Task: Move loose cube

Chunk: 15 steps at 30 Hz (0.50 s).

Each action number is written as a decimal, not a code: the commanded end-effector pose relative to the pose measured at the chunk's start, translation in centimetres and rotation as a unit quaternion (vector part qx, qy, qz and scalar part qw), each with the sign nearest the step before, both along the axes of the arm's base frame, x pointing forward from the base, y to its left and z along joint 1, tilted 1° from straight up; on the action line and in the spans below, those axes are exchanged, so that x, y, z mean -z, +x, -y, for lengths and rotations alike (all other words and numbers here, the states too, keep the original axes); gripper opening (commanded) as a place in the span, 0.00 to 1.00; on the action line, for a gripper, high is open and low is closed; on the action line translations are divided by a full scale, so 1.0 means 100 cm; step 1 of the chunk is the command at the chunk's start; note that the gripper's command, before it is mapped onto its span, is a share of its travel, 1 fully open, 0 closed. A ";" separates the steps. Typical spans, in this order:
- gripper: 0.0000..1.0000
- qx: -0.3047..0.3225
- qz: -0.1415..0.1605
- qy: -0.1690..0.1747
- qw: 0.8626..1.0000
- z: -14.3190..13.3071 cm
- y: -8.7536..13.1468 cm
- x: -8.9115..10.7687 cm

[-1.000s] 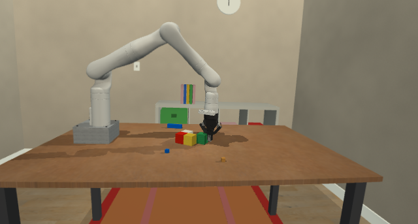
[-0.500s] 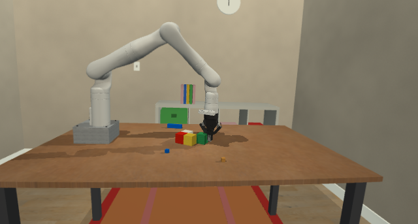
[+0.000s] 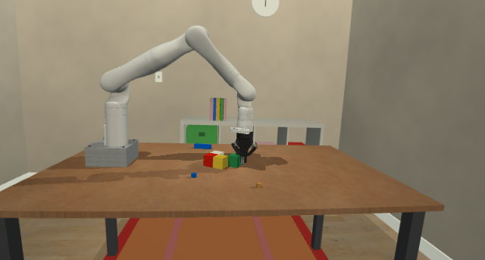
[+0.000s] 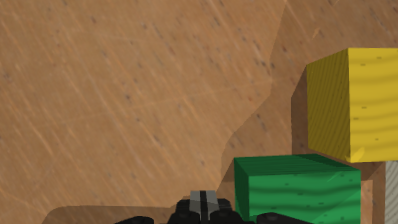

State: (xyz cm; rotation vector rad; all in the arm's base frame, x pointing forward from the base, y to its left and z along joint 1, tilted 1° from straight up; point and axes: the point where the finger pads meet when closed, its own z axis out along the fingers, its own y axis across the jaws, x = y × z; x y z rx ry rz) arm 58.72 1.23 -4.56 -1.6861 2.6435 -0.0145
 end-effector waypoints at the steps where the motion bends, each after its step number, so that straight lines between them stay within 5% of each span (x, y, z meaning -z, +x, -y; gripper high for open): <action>1: 0.10 0.000 0.001 0.000 1.000 0.000 0.001 -0.001; 15: 0.10 0.000 0.001 0.000 1.000 -0.001 -0.001 -0.001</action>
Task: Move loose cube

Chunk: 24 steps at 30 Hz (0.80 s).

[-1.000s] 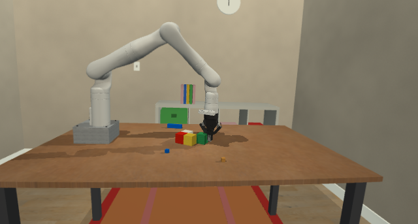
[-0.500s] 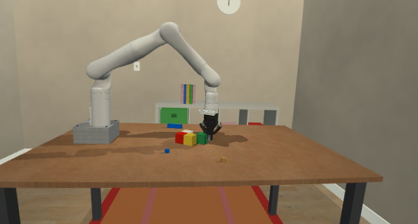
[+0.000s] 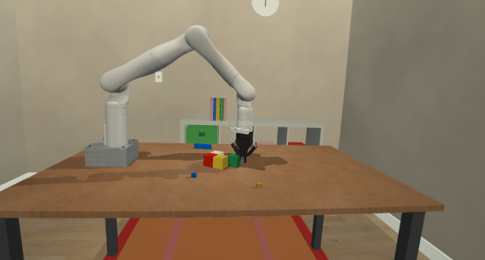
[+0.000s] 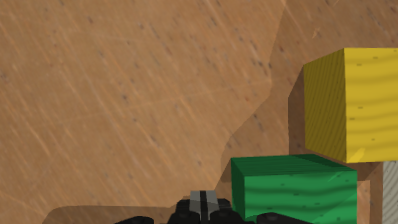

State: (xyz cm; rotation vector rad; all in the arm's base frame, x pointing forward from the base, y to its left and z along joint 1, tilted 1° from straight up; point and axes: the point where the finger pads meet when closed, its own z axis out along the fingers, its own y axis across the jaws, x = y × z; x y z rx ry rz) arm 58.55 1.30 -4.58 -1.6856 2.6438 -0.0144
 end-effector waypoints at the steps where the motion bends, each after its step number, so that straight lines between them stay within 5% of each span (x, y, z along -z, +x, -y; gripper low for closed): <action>1: 0.10 0.000 0.001 0.000 1.000 0.000 0.001 -0.001; 24: 0.10 0.000 0.001 0.000 1.000 -0.004 -0.007 -0.001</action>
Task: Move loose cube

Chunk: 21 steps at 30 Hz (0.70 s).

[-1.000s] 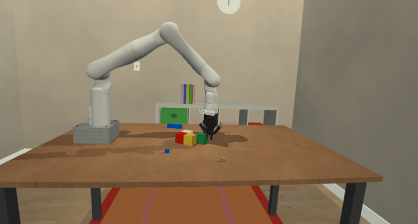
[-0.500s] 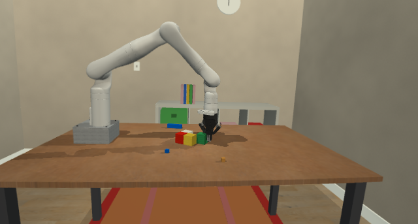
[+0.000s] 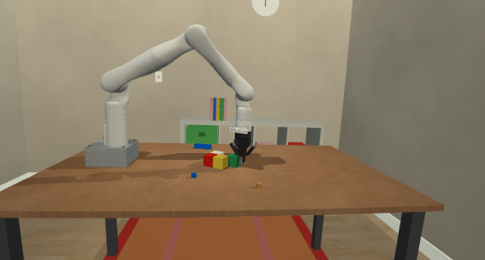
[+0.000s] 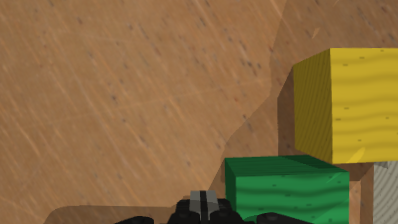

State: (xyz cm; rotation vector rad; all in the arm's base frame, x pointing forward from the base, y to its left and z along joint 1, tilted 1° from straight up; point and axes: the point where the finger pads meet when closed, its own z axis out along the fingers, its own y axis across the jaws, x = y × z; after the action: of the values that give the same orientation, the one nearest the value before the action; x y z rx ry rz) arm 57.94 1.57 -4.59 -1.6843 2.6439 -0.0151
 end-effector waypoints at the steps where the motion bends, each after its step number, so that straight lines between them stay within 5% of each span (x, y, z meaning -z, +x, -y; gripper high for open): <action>1: 0.10 -0.001 0.001 0.000 1.000 -0.001 -0.001 -0.001; 21: 0.10 -0.001 0.001 0.000 1.000 -0.005 -0.010 -0.001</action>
State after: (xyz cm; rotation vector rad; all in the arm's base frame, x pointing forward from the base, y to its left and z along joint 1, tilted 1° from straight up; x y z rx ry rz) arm 57.00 2.00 -4.62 -1.6836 2.6442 -0.0151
